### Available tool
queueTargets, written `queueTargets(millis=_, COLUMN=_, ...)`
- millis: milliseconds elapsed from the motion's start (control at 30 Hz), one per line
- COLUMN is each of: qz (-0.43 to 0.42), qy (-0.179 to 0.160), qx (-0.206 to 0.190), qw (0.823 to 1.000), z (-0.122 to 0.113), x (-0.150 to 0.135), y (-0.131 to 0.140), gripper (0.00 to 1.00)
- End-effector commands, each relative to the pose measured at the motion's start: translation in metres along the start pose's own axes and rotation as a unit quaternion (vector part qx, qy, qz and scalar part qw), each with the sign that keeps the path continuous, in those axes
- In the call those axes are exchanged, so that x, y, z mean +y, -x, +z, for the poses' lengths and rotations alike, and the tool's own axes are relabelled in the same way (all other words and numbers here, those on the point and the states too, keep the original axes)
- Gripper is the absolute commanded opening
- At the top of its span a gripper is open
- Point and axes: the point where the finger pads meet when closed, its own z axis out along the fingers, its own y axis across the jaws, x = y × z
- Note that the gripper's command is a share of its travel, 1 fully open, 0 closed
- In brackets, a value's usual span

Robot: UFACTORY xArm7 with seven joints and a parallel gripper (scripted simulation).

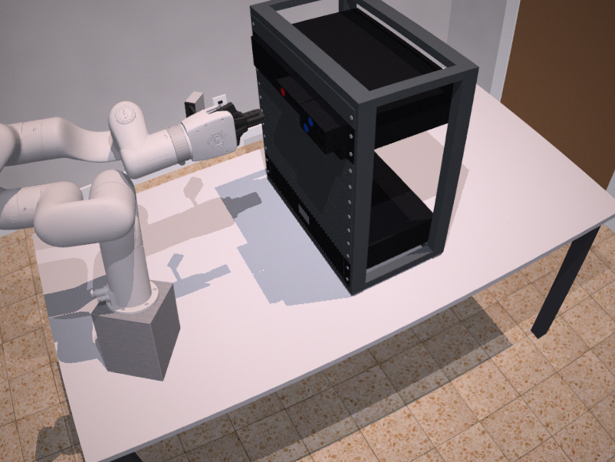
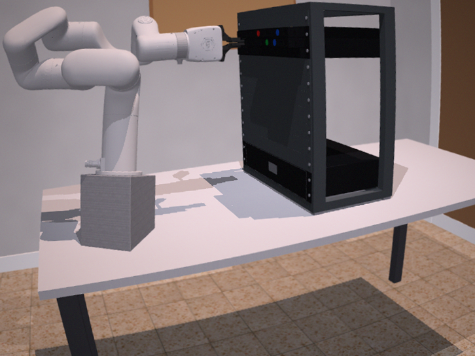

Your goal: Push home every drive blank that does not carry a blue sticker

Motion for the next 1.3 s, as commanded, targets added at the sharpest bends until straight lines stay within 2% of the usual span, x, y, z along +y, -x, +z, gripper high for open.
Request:
queueTargets(millis=0, qz=0.000, qy=0.001, qx=0.001, qw=1.000, z=0.000, x=0.021, y=-0.001, gripper=0.00)
queueTargets(millis=300, qz=0.000, qy=0.001, qx=0.001, qw=1.000, z=0.004, x=0.027, y=-0.002, gripper=0.00)
queueTargets(millis=567, qz=0.000, qy=0.001, qx=0.001, qw=1.000, z=0.044, x=0.027, y=-0.002, gripper=0.00)
queueTargets(millis=667, qz=0.000, qy=0.001, qx=0.001, qw=1.000, z=0.052, x=0.027, y=-0.002, gripper=0.00)
queueTargets(millis=1267, qz=0.000, qy=0.001, qx=0.001, qw=1.000, z=0.054, x=0.027, y=-0.002, gripper=0.00)
